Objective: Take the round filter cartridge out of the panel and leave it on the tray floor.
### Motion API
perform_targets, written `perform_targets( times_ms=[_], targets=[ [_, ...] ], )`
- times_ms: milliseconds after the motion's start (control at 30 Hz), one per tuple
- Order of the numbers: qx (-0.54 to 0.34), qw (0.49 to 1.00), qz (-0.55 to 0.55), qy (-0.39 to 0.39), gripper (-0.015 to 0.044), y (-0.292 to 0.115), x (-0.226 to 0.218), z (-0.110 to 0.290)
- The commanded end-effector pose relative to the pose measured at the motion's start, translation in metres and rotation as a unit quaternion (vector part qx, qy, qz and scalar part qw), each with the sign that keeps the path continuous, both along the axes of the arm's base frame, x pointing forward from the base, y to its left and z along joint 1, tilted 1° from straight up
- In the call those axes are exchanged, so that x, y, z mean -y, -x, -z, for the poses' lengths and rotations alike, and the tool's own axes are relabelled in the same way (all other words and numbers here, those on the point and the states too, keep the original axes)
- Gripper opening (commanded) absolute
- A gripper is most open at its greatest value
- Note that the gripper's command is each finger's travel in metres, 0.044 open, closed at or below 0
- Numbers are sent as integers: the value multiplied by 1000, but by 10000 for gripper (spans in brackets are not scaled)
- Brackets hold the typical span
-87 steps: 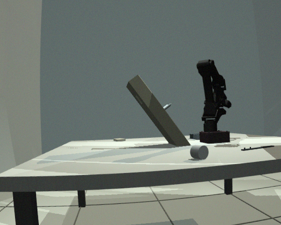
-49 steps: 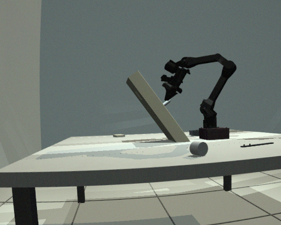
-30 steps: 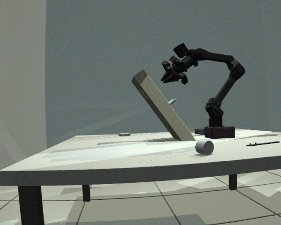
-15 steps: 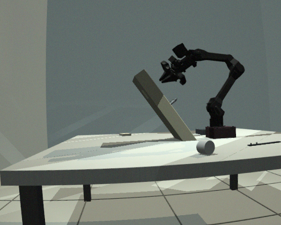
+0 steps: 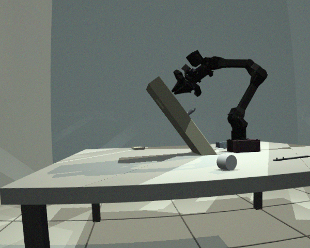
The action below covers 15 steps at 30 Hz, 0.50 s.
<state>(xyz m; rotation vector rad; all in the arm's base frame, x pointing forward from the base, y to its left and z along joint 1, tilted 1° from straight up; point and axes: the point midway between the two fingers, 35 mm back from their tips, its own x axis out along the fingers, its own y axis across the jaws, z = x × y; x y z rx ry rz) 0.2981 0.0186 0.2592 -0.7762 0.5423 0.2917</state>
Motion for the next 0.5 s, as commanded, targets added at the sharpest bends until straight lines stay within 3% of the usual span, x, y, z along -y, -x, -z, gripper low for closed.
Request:
perform_targets(
  times_ms=[0, 467],
  targets=[
    [-4, 1000, 1, 3, 90, -5, 0, 8],
    [-4, 1000, 1, 3, 90, -11, 0, 16]
  ],
)
